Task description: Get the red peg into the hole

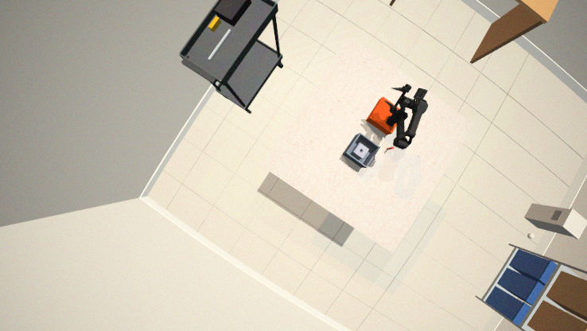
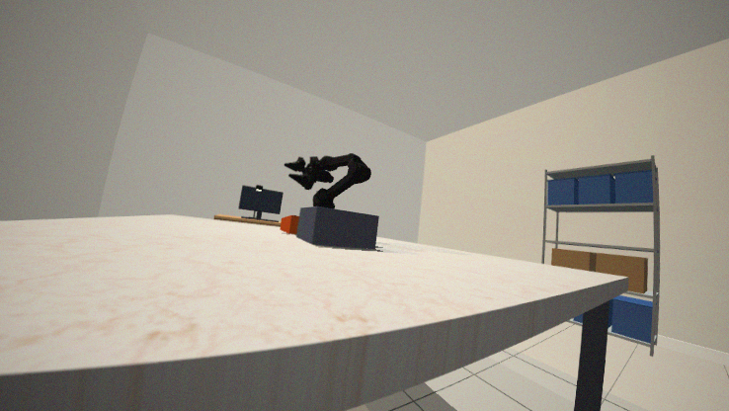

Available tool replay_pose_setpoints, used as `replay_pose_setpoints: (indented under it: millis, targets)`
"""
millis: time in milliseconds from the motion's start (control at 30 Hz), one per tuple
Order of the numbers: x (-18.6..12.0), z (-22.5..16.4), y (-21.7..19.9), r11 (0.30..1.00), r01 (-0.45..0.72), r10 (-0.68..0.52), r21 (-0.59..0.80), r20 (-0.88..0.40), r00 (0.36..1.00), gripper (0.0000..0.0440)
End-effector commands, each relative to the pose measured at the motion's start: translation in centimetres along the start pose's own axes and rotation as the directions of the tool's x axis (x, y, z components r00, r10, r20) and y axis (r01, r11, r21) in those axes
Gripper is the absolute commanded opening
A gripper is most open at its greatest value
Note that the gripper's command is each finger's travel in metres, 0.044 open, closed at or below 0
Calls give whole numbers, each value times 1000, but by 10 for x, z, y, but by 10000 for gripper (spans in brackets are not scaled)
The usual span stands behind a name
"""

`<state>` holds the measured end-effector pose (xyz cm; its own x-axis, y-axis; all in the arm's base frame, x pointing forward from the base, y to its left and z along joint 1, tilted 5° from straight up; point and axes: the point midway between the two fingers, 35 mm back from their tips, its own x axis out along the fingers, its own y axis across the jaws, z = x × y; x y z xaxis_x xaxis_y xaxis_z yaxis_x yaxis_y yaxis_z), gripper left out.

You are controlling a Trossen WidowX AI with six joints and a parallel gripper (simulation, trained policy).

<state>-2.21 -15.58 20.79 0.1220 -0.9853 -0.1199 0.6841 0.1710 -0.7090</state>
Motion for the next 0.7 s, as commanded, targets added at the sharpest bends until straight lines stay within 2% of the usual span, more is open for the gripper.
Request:
replay_pose_setpoints:
  millis: [0,67,267,467,667]
  targets:
    - [0,1,-1,1000,-5,5,-7,0,1000,416]
    - [1,4,-1,1000,-21,21,-18,2,1000,440]
    - [4,15,5,993,-121,121,1,30,992,440]
    - [8,24,16,958,-258,254,128,49,966,440]
    - [11,29,30,884,-383,382,267,57,922,440]
